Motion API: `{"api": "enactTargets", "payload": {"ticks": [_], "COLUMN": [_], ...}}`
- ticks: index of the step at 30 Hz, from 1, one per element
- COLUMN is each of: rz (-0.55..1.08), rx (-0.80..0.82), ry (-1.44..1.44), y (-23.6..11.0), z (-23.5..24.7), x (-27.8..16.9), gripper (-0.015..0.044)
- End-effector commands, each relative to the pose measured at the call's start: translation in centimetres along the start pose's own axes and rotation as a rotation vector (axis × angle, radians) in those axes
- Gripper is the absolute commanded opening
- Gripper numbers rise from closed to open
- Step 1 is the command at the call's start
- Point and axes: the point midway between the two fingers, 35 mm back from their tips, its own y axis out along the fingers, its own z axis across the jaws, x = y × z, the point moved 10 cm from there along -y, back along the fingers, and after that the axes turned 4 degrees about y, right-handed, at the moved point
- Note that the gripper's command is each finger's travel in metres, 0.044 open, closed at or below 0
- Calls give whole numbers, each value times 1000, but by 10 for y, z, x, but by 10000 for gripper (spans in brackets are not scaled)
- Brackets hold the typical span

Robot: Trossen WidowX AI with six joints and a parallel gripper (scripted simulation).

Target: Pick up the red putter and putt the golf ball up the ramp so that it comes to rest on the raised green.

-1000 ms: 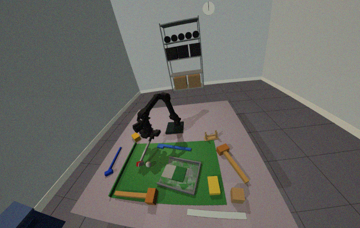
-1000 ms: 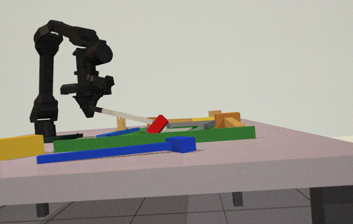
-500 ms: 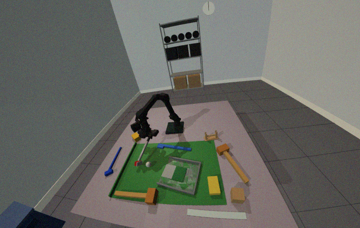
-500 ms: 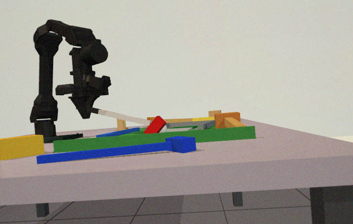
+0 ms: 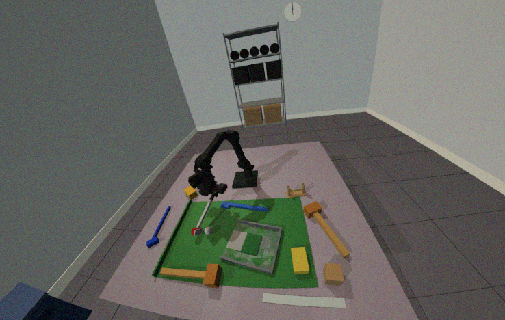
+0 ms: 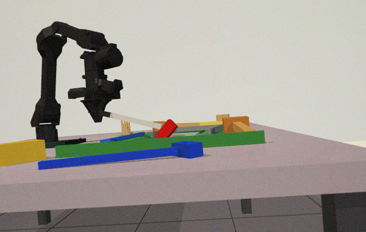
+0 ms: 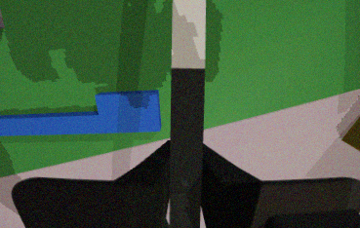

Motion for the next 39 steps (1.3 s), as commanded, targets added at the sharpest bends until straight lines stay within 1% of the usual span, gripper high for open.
{"api": "enactTargets", "payload": {"ticks": [1,4,10,23,26,27,39], "rz": [-5,-5,-5,-5,-5,6,6], "rx": [6,8,8,8,8,7,7], "ry": [-24,-26,-26,-26,-26,-30,-30], "y": [-2,-2,-6,-61,-62,-53,-53], "z": [58,88,90,89,89,89,89], "x": [-6,-14,-14,-15,-15,-14,-14], "gripper": [0,0,0,0,0,0,0]}}
